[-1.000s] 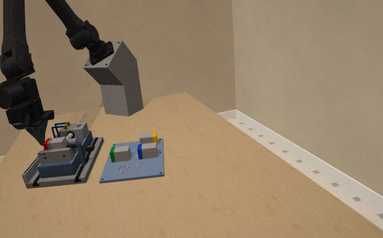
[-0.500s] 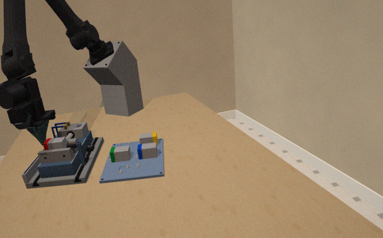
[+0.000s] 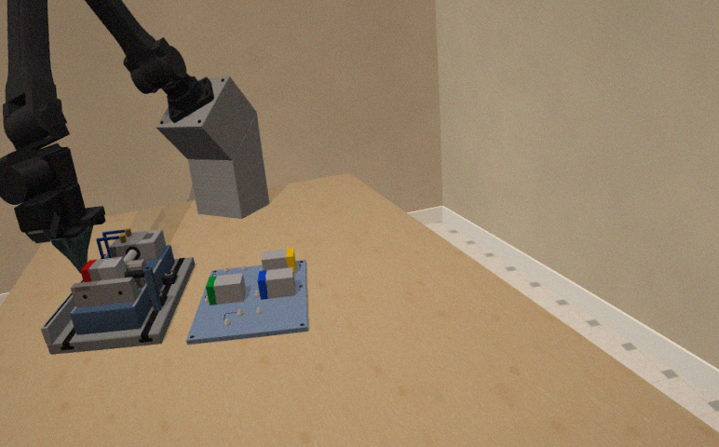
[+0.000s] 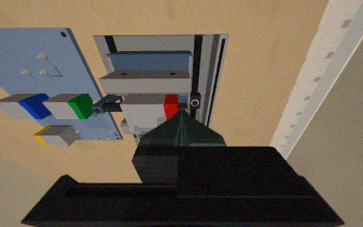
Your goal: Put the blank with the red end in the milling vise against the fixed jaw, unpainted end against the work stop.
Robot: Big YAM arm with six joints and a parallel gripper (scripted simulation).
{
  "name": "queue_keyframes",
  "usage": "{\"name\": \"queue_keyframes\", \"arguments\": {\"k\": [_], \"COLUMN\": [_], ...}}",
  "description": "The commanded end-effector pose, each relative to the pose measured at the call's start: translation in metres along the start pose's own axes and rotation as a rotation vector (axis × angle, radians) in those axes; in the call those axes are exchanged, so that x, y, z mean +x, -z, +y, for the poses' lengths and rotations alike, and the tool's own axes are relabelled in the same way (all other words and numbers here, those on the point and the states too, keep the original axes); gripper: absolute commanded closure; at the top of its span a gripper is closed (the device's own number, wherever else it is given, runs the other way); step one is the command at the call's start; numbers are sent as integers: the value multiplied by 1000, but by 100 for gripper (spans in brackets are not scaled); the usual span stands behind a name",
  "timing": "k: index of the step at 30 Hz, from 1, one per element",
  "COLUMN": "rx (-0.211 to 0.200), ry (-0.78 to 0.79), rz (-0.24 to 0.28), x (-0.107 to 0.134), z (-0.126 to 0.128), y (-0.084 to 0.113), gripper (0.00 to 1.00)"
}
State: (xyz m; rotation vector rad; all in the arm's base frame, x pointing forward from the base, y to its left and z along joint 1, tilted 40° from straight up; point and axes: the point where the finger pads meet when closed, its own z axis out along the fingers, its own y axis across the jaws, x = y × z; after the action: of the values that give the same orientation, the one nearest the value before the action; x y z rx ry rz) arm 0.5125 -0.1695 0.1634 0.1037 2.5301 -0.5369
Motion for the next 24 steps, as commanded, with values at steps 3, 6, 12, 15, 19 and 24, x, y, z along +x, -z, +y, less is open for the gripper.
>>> {"name": "queue_keyframes", "arguments": {"k": [3,6,12,15,19,24], "rx": [-12,-12,-12,-12,-12,-12], "ry": [9,9,9,10,9,9], "rz": [-12,-12,-13,-12,-11,-14], "x": [-5,-5,-5,-5,-4,-6], "z": [15,15,16,17,17,17], "y": [-4,-4,-4,-4,-4,-4], "gripper": [100,100,100,100,100,100]}}
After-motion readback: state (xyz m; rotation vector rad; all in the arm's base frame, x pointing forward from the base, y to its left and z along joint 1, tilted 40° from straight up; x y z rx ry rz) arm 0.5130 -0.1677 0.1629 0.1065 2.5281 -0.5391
